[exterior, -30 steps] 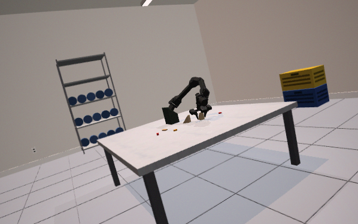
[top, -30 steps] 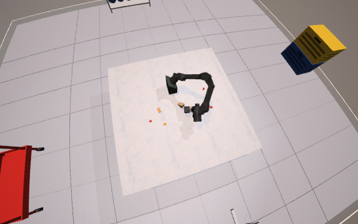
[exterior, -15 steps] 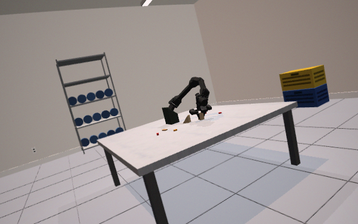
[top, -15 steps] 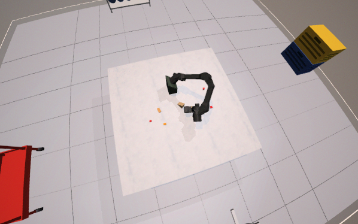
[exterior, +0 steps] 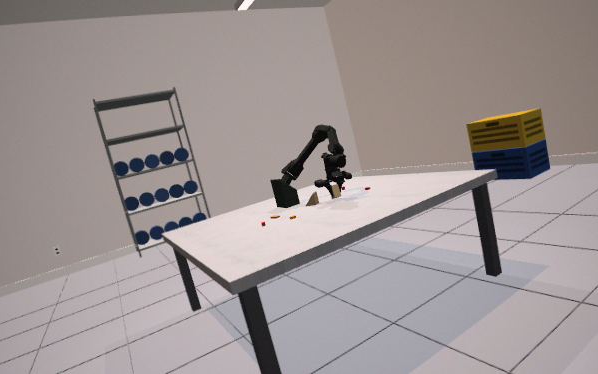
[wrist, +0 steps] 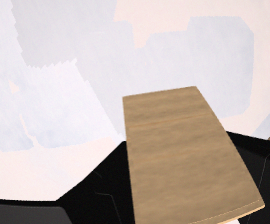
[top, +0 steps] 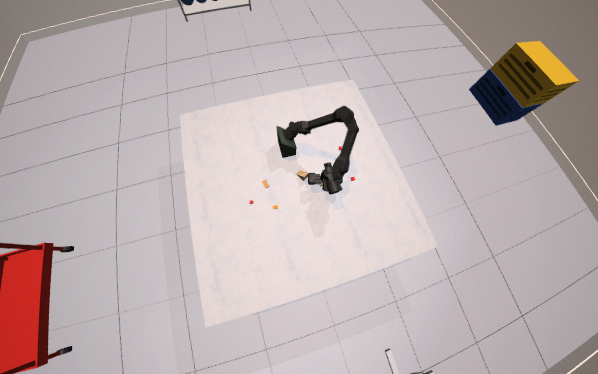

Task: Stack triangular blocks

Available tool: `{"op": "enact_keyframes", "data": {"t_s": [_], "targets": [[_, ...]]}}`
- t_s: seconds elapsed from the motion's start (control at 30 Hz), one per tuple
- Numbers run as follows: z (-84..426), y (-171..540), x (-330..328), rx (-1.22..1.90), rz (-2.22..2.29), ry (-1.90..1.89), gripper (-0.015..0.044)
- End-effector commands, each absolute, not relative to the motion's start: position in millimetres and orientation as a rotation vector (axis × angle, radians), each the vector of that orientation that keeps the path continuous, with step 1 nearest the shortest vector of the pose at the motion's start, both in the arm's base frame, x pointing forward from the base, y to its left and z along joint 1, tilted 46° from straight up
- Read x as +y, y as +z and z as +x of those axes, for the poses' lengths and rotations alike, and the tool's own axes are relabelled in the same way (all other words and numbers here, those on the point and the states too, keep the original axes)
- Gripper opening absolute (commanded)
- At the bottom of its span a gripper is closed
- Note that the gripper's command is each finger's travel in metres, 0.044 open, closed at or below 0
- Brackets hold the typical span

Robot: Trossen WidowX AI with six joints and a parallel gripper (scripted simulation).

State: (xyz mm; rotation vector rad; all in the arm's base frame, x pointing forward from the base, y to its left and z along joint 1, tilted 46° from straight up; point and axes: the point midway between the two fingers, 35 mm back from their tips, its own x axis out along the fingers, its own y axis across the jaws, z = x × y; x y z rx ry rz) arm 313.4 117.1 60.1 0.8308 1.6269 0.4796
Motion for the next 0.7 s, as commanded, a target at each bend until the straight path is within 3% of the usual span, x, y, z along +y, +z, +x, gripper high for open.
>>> {"op": "enact_keyframes", "data": {"t_s": [0.0,0.67], "targets": [[308,61,115,1.564,0.841,0.434,0.0],[275,73,115,1.09,0.872,0.189,0.0]]}}
